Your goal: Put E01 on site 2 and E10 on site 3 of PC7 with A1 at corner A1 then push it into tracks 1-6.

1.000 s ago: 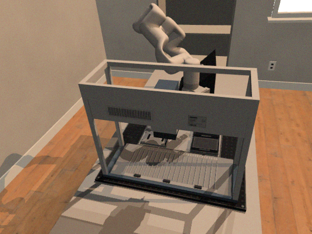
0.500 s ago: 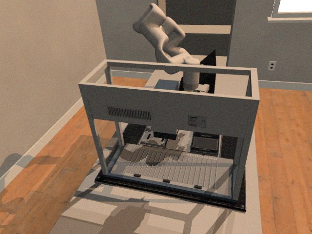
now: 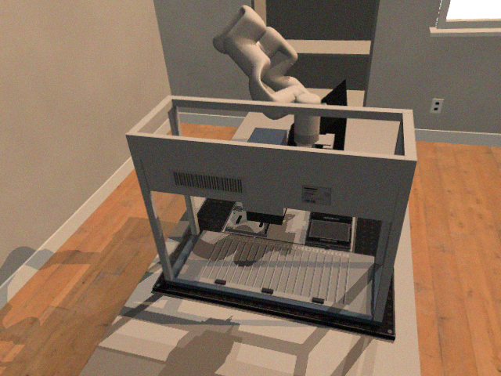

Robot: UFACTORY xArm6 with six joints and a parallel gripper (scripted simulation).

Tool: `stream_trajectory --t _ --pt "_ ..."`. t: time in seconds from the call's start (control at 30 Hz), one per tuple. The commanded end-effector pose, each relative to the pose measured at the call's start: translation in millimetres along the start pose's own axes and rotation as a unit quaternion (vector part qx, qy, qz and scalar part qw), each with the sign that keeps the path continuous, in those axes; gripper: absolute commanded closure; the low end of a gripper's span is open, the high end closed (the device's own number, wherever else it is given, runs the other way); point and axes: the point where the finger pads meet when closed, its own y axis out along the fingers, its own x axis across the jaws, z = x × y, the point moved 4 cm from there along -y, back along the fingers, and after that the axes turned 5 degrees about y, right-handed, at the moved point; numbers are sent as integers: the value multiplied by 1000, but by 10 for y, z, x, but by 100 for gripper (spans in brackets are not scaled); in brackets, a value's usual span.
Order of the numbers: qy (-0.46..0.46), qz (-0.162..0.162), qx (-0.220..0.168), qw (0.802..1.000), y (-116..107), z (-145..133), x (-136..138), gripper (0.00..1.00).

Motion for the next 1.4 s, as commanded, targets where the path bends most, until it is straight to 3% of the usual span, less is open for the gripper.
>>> stream_trajectory --t 0.0,1.37 --pt "0 -2 1 1000 -1 2 11 0" --pt "0 -2 1 1000 617 2 13 0"
